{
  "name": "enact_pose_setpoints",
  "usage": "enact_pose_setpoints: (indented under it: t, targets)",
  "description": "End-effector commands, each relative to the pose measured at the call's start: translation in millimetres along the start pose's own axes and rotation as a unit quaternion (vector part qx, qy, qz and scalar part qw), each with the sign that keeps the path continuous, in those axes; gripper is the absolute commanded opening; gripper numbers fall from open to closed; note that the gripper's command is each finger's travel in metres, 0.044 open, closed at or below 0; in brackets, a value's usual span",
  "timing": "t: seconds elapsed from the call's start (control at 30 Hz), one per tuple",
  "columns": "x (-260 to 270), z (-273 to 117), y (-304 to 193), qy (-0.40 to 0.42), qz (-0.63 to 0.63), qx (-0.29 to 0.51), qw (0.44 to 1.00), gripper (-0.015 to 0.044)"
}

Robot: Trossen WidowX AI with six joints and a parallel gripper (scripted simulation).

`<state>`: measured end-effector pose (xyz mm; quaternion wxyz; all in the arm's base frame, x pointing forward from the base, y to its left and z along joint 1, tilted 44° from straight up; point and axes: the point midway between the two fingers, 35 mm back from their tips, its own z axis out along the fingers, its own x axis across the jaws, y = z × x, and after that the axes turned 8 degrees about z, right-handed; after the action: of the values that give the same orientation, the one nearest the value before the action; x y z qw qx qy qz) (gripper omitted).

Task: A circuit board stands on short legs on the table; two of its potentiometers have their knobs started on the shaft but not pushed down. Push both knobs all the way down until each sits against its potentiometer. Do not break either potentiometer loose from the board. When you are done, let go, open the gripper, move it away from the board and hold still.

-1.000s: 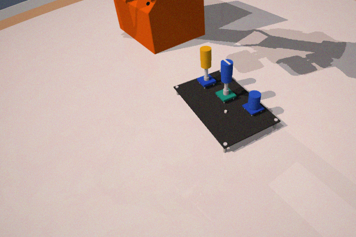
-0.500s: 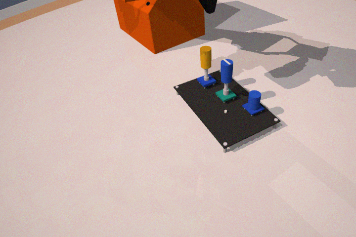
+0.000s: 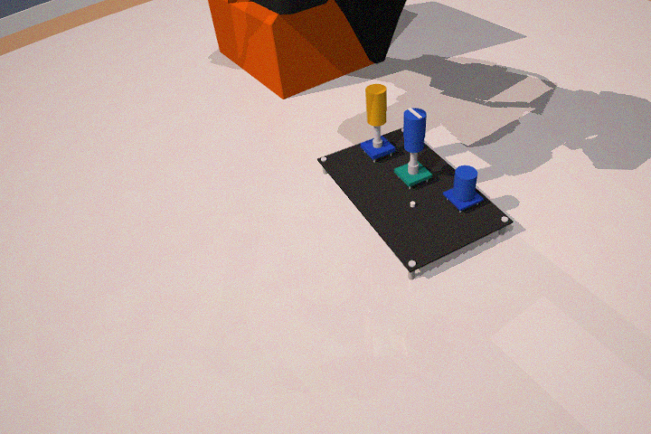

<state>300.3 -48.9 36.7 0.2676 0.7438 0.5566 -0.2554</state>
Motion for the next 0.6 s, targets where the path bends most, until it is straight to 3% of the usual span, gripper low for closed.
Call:
enact_pose_setpoints:
  t: [0.0, 0.57]
  targets:
    - [0, 4, -2, -0.003, -0.004, 0.001, 1.000, 0.0000]
    - [-1, 23, -2, -0.003, -0.004, 0.001, 1.000, 0.0000]
